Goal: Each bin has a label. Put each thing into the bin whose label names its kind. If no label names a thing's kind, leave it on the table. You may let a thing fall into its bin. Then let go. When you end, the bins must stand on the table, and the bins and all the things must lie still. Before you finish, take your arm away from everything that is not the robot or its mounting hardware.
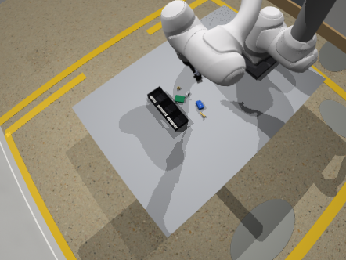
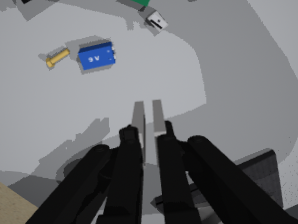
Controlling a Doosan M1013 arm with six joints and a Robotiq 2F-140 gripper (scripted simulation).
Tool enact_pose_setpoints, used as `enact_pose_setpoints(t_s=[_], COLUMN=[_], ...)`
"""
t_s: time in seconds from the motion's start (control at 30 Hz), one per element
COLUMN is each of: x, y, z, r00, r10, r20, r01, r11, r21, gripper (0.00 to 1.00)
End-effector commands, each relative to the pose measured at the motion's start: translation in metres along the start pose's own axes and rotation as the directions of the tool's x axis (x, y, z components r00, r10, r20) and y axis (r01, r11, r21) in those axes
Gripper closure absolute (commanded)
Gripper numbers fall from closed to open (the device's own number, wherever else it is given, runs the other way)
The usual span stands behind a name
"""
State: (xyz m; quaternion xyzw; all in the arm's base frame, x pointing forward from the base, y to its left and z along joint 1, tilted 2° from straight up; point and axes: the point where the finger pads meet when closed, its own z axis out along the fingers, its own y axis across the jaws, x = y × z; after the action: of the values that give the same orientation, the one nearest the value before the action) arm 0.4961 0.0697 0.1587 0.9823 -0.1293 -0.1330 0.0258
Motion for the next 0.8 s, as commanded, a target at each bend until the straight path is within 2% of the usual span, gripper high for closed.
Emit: enact_pose_setpoints(t_s=[0.0, 0.17, 0.23, 0.3, 0.4, 0.77], x=[0.007, 0.018, 0.025, 0.027, 0.036, 0.036], y=[-0.005, -0.013, -0.02, -0.022, -0.031, -0.031], z=[-0.007, -0.022, -0.035, -0.038, -0.055, -0.055], r00=[0.994, 0.972, 0.944, 0.934, 0.881, 0.881], r10=[-0.089, -0.192, -0.27, -0.292, -0.388, -0.388], r20=[-0.062, -0.135, -0.19, -0.205, -0.27, -0.27], r01=[0.09, 0.193, 0.271, 0.292, 0.386, 0.386], r11=[0.996, 0.981, 0.962, 0.956, 0.92, 0.92], r21=[0.009, -0.003, -0.021, -0.027, -0.063, -0.063], gripper=[0.95, 0.95, 0.95, 0.95, 0.95, 0.95])
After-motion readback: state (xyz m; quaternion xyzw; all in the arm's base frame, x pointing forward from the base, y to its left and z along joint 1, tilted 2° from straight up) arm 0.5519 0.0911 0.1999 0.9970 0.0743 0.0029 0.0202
